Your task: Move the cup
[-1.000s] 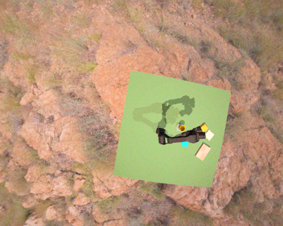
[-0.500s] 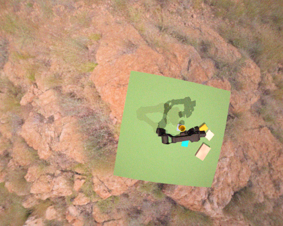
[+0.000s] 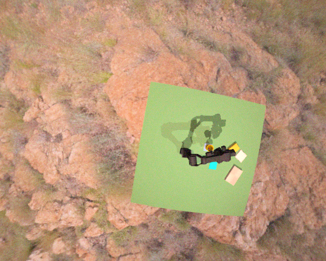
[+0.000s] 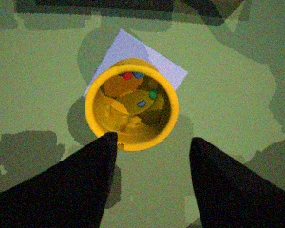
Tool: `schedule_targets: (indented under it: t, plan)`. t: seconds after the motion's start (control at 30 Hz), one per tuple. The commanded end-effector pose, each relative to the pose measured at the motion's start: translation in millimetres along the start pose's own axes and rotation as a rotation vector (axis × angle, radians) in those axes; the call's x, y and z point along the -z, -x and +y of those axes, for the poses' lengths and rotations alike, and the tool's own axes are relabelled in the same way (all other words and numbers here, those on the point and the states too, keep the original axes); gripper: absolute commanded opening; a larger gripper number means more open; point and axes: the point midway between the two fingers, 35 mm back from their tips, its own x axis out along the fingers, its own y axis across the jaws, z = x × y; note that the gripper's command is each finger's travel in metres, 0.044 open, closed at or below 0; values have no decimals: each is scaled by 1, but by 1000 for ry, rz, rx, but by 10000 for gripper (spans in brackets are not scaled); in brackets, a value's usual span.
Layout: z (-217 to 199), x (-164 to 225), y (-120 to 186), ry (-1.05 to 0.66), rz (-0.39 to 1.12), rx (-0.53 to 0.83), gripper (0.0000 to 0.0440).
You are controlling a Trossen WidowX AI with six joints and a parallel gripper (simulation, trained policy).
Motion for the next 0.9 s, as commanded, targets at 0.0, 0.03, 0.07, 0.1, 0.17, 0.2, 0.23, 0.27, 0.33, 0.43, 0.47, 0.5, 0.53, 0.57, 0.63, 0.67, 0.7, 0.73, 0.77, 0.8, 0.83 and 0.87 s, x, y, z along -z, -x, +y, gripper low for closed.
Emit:
schedule_targets:
  t: [0.0,0.03,0.07,0.1,0.17,0.2,0.23,0.27,0.33,0.43,0.47,0.5,0.53,0.57,0.63,0.67,0.7,0.73,0.77,0.8,0.83,0.87]
  plan:
    - [-1,-1,-8,-10,-5,28,166]
    - [-2,-1,-11,-13,-6,37,168]
    - [-2,0,-13,-16,-6,45,170]
    - [-3,0,-16,-19,-7,52,171]
    - [-4,0,-21,-23,-8,67,175]
    - [-4,0,-24,-25,-8,74,176]
    - [-5,0,-26,-27,-9,81,178]
    - [-5,1,-29,-29,-10,88,180]
    - [-6,1,-34,-32,-11,100,183]
    - [-7,2,-42,-35,-12,117,188]
    - [-8,2,-44,-35,-13,122,189]
    - [-8,2,-47,-35,-14,127,190]
    - [-8,3,-49,-35,-14,131,191]
    - [-9,3,-52,-34,-15,135,192]
    - [-10,3,-57,-33,-16,143,194]
    - [-10,4,-60,-31,-16,147,194]
    - [-10,4,-62,-30,-17,151,195]
    - [-11,4,-65,-28,-17,154,195]
    - [-11,4,-68,-25,-17,157,196]
    - [-11,4,-70,-23,-18,160,196]
    - [-12,5,-73,-20,-18,163,196]
    - [-12,5,-76,-16,-18,165,196]
